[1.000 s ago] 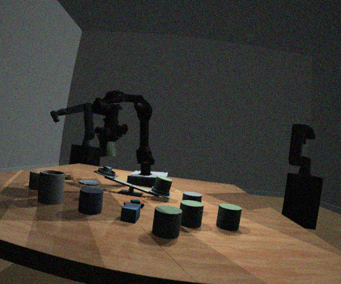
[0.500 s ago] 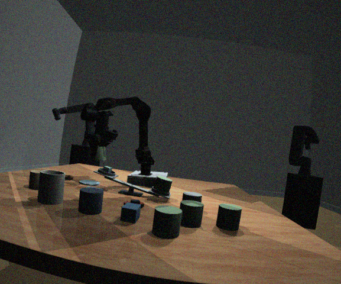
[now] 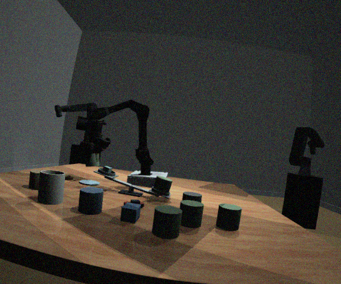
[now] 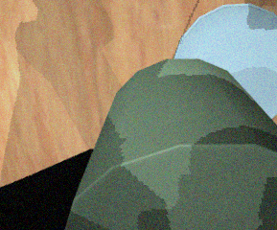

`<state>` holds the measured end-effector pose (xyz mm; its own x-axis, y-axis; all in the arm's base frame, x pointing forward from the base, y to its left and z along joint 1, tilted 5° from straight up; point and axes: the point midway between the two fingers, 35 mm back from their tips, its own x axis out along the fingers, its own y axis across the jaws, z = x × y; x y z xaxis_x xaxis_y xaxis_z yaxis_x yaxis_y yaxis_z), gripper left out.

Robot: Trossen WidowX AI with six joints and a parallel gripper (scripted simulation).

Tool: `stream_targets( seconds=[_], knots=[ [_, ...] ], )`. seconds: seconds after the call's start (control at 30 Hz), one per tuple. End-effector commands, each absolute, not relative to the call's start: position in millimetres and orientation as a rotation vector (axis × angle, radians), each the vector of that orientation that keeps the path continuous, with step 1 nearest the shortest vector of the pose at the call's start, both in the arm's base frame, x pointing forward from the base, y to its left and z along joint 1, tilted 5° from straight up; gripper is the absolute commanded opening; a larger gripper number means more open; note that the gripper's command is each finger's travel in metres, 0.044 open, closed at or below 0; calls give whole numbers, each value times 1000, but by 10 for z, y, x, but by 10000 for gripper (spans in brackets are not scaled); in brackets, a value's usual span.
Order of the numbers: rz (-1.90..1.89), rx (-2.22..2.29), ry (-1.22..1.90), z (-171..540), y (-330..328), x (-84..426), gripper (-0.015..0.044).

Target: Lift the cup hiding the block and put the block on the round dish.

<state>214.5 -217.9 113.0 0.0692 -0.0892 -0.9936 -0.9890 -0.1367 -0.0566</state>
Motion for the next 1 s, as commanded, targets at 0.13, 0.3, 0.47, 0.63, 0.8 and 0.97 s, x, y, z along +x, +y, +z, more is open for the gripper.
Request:
stream_targets(
  seconds=[0.13, 0.3, 0.47, 0.63, 0.8, 0.97],
  knots=[
    [1228, -1418, 1159, 918, -2458, 1739, 0],
    [1228, -1418, 1159, 886, -2467, 1734, 0],
    [1228, -1418, 1159, 676, -2490, 1750, 0],
    [1228, -1418, 1159, 522, -2498, 1755, 0],
    [1228, -1418, 1159, 507, -2499, 1757, 0],
    [1228, -1418, 1159, 436, -2507, 1762, 0]
  ],
)
